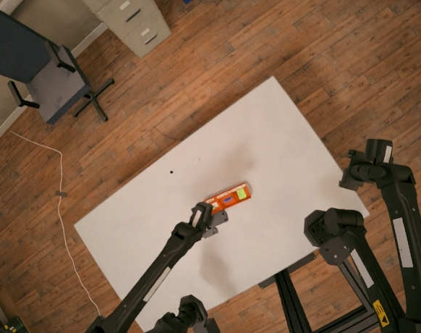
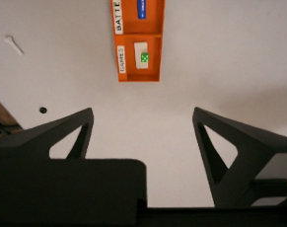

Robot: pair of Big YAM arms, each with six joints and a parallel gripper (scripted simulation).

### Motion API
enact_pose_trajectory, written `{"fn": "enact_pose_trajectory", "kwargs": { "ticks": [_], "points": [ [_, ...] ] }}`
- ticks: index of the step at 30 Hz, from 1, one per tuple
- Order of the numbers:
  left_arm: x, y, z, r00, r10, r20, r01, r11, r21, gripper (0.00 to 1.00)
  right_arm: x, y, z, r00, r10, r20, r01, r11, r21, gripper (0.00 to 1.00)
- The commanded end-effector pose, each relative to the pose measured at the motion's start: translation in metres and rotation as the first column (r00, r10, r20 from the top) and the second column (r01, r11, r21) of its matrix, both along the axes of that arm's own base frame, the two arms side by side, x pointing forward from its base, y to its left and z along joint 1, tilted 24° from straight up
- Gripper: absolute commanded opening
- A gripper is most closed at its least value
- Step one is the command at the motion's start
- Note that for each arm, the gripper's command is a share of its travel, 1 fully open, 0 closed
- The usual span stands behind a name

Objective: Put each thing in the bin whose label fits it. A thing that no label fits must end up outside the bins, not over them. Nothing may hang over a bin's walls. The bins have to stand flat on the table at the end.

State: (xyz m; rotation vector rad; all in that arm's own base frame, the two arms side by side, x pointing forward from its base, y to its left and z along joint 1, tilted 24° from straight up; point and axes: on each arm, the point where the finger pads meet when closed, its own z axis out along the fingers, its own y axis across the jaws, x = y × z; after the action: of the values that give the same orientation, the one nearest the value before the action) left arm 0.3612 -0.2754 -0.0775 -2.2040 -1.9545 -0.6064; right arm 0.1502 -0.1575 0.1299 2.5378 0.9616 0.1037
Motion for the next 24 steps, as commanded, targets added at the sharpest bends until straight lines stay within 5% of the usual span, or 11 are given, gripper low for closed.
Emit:
{"fn": "enact_pose_trajectory", "kwargs": {
  "ticks": [1, 24],
  "points": [
    [0.0116, -0.0217, 0.0110, 1.000, 0.002, 0.030, -0.001, 0.999, -0.034, 1.00, -0.0037, 0.0006, 0.0016, 1.000, -0.011, -0.003, 0.011, 1.000, 0.006, 1.00],
    [0.0107, -0.0233, 0.0104, 1.000, -0.005, 0.028, 0.006, 0.999, -0.033, 1.00, -0.0037, 0.0006, 0.0016, 1.000, -0.011, -0.003, 0.011, 1.000, 0.006, 1.00]
  ]
}}
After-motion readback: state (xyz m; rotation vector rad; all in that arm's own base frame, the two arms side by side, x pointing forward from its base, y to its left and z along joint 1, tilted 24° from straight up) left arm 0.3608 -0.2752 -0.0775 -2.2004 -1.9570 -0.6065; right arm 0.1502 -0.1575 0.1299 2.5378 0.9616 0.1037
